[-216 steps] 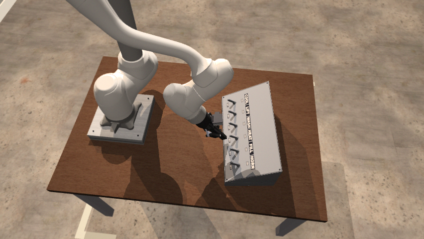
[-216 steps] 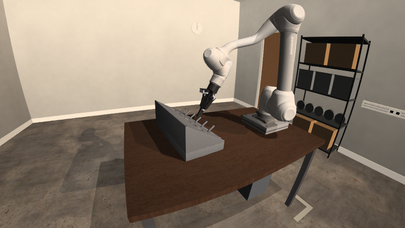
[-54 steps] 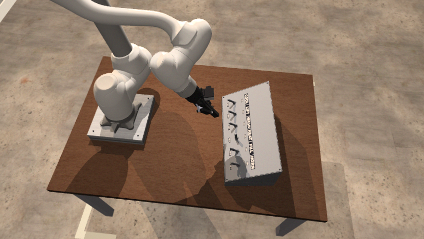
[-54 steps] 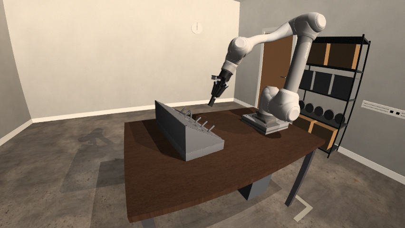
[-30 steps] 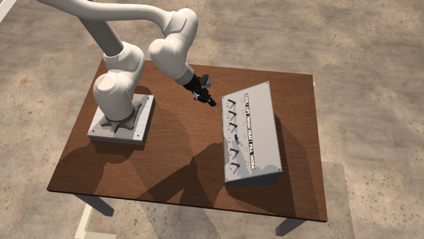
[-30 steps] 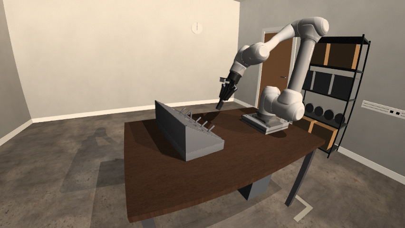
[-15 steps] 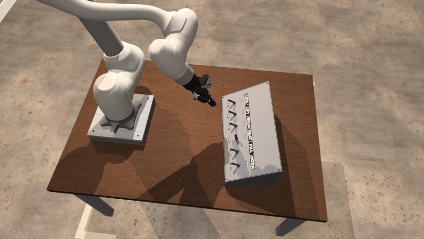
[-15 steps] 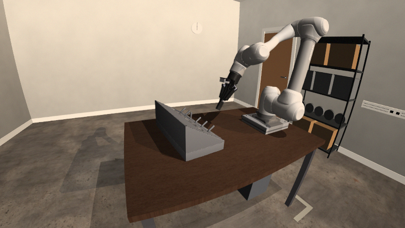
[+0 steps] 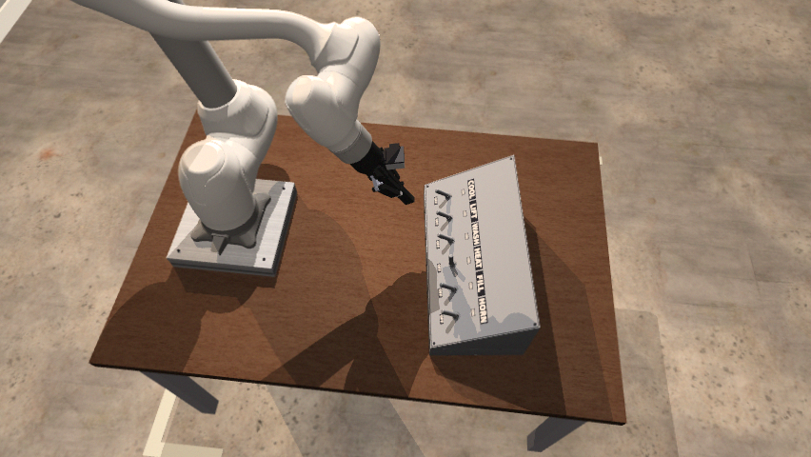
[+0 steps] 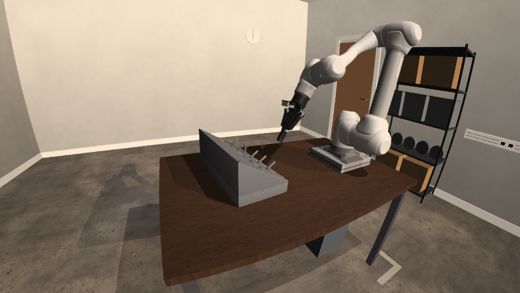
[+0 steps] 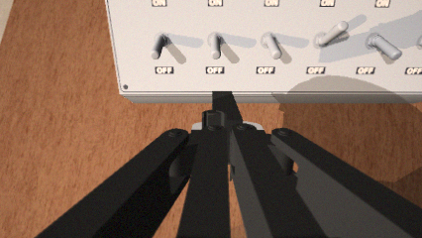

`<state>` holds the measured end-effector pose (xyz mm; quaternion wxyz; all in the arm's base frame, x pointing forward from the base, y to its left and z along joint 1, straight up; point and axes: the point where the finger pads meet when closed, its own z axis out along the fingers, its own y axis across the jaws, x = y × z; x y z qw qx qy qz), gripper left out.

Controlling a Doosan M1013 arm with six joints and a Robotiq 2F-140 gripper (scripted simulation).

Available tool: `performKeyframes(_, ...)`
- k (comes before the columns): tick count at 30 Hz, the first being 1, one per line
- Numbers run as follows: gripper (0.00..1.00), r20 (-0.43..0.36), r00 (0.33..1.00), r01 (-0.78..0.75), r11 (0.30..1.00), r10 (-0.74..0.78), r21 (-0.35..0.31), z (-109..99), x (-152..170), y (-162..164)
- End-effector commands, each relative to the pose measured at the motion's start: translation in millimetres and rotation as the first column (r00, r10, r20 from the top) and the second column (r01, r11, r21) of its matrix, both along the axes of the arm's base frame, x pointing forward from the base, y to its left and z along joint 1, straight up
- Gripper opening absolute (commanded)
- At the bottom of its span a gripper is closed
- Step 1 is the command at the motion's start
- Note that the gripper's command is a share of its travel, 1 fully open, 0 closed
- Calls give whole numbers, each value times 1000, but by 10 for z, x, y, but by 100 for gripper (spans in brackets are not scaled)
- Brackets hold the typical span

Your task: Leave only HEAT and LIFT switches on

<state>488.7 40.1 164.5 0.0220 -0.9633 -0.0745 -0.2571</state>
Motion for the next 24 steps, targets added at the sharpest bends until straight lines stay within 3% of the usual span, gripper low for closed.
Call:
performKeyframes(1, 10, -1, 1000, -3, 1000, 3, -3, -70, 6, 20)
performKeyframes(24, 10, 0, 1000, -4, 1000, 4, -1, -516, 260, 80)
